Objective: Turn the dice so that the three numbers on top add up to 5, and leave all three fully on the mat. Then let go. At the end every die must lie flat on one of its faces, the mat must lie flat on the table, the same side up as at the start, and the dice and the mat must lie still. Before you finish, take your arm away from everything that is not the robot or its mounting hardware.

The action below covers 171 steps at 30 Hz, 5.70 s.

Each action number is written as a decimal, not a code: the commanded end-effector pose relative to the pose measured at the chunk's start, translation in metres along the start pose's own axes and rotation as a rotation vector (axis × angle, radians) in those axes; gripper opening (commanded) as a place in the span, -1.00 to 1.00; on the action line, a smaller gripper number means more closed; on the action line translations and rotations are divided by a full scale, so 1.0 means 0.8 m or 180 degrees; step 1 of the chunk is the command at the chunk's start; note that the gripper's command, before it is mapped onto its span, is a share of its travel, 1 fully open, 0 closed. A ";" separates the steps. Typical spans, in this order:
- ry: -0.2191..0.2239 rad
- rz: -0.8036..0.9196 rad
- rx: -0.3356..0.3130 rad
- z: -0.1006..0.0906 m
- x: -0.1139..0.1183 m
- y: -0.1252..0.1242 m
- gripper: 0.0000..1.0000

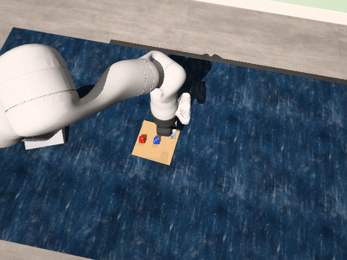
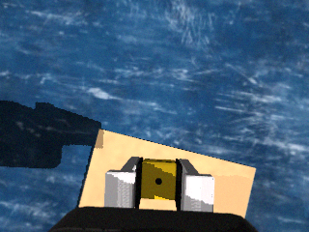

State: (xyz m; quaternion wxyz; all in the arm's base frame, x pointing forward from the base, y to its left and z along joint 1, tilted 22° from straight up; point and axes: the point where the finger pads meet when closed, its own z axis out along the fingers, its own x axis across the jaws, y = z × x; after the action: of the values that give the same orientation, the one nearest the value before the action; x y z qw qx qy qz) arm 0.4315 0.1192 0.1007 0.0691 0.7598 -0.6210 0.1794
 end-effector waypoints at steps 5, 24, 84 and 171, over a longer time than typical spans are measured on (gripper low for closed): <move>0.0017 -0.0011 -0.0045 0.033 0.001 0.006 -0.19; 0.0016 -0.0011 -0.0045 0.092 0.001 0.006 -0.19; 0.0016 -0.0011 -0.0045 0.097 0.001 0.006 -0.19; 0.0017 -0.0011 -0.0045 -0.011 0.000 0.005 0.40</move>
State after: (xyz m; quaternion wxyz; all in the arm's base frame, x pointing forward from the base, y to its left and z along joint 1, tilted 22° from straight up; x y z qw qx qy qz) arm 0.4226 0.1164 0.0982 0.0857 0.7603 -0.6202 0.1732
